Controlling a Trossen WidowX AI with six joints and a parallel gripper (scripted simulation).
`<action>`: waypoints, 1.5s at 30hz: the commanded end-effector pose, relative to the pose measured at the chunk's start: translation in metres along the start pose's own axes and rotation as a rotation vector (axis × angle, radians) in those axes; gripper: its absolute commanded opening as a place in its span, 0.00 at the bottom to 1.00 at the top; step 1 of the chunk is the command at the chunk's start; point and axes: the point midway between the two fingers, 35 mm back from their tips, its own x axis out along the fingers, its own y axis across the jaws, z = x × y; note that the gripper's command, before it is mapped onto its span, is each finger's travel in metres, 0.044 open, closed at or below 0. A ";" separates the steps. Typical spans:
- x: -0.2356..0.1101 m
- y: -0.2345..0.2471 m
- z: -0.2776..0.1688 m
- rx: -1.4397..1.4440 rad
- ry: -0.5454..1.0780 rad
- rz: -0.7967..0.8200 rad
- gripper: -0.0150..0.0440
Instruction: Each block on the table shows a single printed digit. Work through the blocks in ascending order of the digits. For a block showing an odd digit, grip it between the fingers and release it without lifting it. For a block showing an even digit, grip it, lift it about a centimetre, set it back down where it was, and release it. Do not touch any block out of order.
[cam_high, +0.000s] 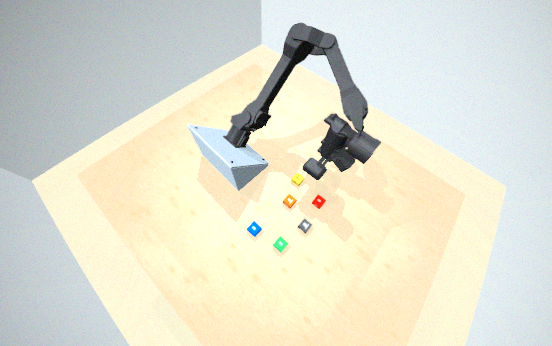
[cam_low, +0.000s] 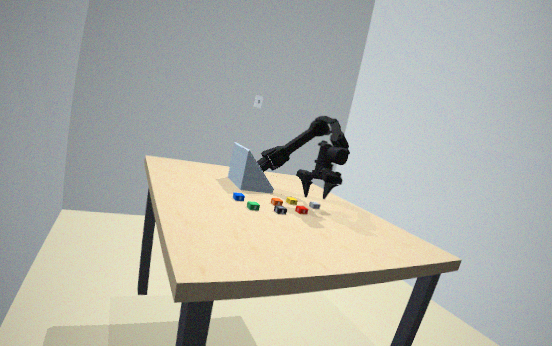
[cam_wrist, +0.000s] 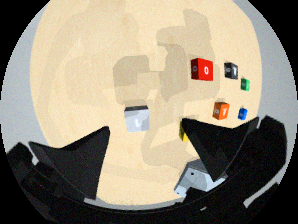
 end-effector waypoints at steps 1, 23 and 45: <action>0.008 0.000 -0.001 0.007 0.002 0.005 0.93; 0.030 0.001 -0.002 0.006 0.001 0.008 0.67; 0.030 0.001 -0.002 0.006 0.001 0.008 0.46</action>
